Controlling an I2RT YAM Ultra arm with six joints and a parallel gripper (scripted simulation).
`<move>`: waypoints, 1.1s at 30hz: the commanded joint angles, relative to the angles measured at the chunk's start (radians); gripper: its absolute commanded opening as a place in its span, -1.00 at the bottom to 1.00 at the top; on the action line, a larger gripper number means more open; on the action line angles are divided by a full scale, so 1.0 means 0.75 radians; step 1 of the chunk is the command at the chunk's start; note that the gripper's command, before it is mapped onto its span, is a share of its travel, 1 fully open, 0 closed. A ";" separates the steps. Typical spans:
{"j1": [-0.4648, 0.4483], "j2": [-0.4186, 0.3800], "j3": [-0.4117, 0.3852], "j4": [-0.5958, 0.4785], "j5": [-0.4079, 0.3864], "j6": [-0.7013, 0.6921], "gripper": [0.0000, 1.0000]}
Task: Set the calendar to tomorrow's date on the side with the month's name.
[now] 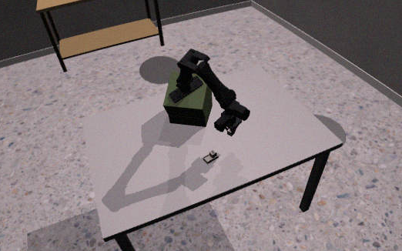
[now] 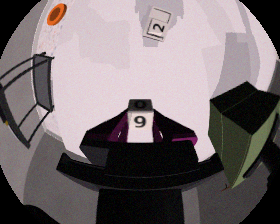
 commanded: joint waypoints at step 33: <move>0.043 0.197 -0.002 0.203 0.079 0.095 -0.49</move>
